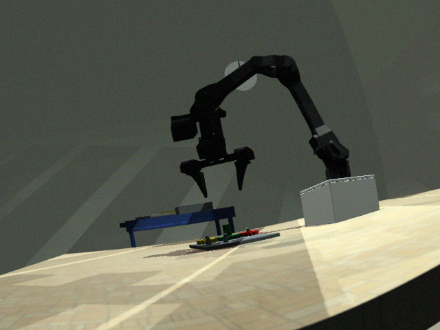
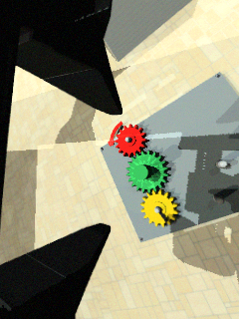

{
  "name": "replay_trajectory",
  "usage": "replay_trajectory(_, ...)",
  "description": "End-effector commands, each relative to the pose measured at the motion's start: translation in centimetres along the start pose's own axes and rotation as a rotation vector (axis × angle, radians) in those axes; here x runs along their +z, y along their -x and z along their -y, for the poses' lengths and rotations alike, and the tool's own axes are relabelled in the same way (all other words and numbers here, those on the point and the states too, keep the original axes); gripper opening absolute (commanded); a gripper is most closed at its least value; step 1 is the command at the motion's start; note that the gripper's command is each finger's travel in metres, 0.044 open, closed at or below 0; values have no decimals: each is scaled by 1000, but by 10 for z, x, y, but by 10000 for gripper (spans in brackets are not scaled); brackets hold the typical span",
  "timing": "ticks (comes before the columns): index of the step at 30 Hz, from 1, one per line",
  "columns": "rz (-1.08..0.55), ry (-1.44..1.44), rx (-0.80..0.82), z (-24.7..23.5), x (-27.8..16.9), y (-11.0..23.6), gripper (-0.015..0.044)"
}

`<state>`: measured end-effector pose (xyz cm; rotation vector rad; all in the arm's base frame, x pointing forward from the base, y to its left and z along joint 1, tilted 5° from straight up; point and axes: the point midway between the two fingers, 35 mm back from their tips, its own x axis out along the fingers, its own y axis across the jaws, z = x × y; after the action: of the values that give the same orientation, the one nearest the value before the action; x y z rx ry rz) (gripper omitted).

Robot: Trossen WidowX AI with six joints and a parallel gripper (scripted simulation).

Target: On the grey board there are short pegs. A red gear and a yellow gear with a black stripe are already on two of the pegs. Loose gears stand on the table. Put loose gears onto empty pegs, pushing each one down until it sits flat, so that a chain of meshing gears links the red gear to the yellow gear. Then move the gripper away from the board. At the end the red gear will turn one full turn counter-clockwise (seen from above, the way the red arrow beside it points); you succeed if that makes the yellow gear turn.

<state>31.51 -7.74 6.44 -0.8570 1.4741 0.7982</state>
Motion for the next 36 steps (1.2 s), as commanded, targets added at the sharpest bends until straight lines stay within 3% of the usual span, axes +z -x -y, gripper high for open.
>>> replay_trajectory(1, 3, -4, -6, 0, 0, 3, 440)
replay_trajectory(20, 3, -4, -6, -1, 3, 3, 440)
replay_trajectory(27, 22, -4, -6, -46, 96, 18, 440)
replay_trajectory(36, 34, -2, 8, -156, 194, 36, 440)
